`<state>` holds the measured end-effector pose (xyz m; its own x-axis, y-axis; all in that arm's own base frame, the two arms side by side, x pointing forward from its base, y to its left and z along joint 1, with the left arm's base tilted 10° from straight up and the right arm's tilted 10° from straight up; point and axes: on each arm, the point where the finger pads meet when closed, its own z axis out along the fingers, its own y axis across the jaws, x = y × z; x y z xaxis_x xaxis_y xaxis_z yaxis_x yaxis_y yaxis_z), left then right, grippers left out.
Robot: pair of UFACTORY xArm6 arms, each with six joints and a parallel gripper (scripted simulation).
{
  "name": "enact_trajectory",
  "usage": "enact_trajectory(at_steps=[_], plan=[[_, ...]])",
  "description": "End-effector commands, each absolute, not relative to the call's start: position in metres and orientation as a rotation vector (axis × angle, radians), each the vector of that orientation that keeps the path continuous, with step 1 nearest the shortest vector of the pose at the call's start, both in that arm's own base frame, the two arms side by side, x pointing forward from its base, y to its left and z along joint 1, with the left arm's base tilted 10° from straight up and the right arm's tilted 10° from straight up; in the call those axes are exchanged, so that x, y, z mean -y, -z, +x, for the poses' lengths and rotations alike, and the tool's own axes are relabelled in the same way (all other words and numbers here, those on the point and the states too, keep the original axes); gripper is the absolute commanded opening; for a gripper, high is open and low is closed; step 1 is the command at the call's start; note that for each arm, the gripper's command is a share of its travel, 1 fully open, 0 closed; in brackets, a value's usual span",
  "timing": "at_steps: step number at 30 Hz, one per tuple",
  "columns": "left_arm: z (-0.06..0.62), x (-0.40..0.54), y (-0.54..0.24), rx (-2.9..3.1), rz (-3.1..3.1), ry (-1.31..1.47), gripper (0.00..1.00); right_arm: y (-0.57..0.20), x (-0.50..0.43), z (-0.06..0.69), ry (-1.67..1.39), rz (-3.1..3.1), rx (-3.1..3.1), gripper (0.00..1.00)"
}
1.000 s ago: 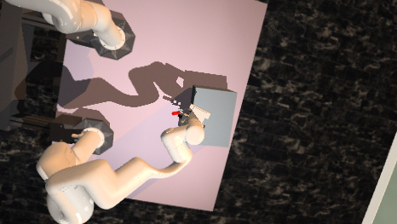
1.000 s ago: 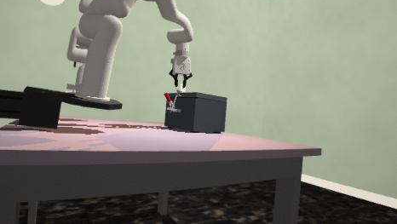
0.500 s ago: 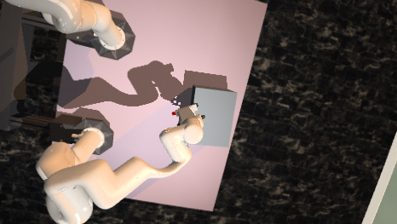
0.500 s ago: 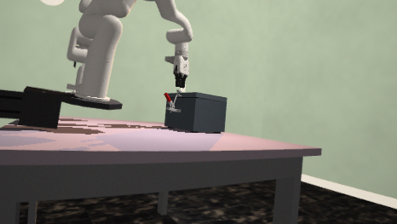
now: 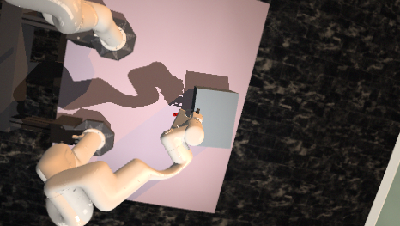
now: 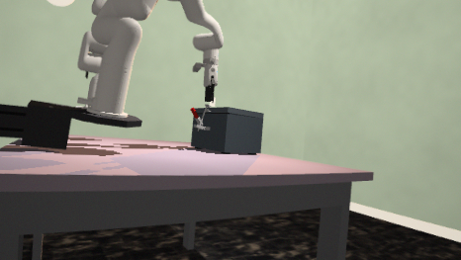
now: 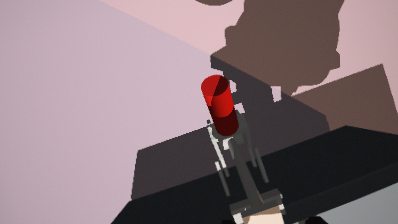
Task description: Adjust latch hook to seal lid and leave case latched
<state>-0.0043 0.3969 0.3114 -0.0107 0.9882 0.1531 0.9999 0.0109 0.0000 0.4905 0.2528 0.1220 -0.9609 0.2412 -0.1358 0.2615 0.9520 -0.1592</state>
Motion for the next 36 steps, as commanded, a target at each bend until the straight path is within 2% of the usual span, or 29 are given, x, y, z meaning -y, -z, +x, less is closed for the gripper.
enact_trajectory(at_steps=[1, 36], plan=[[-0.004, -0.398, -0.313, 2.15, -2.127, 0.169, 1.0, -0.124, -0.254, 0.492, 0.249, -0.024, -3.078, 0.41], [-0.004, -0.398, -0.313, 2.15, -2.127, 0.169, 1.0, -0.096, -0.249, 0.485, 0.284, -0.07, -3.361, 0.41]])
